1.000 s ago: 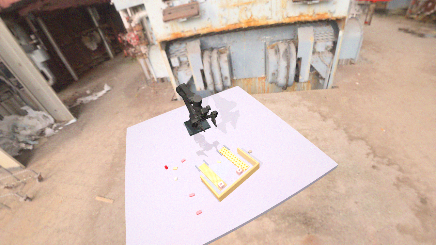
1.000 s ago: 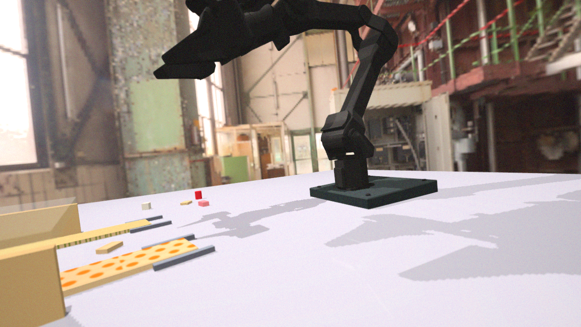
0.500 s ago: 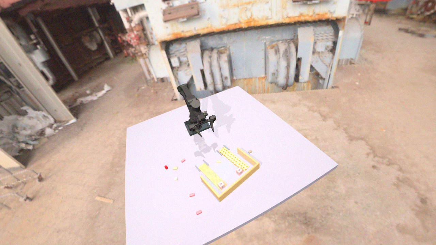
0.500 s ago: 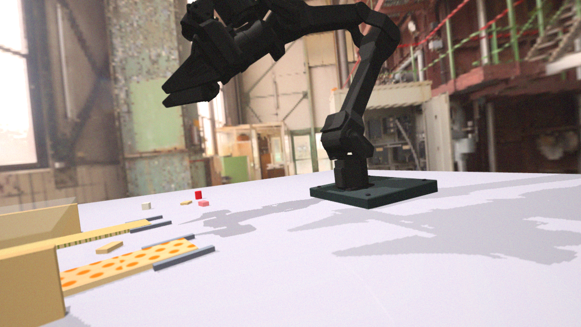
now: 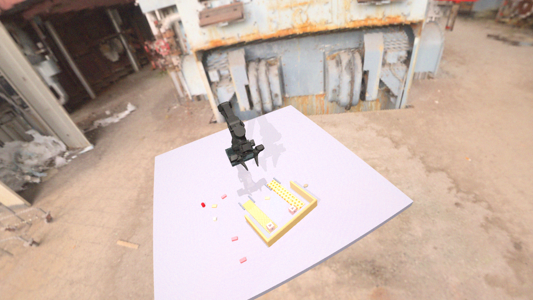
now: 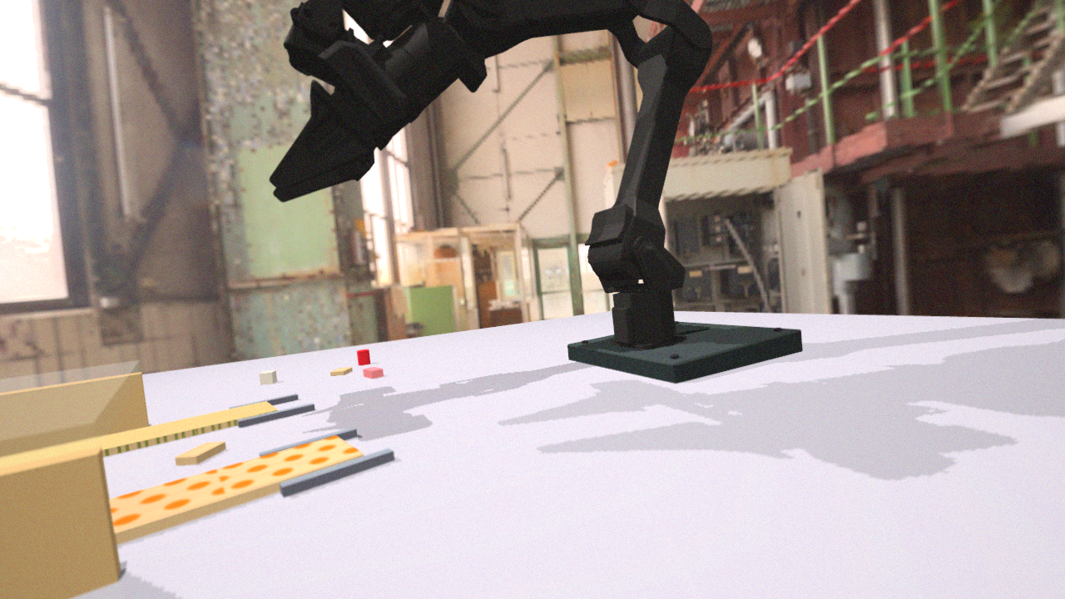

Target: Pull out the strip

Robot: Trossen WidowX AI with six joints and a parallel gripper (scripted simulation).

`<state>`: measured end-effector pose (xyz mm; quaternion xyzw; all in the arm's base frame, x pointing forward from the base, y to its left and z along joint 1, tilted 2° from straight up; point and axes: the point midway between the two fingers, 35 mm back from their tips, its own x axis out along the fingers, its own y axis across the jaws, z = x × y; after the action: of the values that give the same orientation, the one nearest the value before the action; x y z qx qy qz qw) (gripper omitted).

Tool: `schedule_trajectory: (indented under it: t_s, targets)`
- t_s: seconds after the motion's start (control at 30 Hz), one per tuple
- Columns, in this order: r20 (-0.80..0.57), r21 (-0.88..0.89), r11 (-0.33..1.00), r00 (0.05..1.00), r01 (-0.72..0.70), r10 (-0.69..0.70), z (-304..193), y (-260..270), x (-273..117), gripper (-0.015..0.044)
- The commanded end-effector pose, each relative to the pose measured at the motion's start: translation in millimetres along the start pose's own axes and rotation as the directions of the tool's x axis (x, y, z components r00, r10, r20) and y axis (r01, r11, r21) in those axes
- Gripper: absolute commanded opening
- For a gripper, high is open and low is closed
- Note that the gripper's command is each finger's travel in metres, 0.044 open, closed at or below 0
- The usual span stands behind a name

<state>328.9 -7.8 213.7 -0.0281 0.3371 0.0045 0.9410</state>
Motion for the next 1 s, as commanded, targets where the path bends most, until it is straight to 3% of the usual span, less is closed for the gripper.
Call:
schedule_trajectory:
  t_s: [0.0, 0.23, 0.57, 0.97]
  targets:
    - [-0.153, -0.053, 0.998, 0.988, 0.016, -0.024, 8, -18, 26, 0.0164]
    - [-0.421, -0.125, 0.991, 0.907, -0.038, -0.018, 8, -46, 72, 0.0000]
    - [-0.720, -0.129, 0.971, 0.692, -0.201, 0.048, -23, -83, 131, 0.0000]
    - [-0.725, -0.128, 0.970, 0.687, -0.205, 0.049, -30, -87, 136, 0.0000]
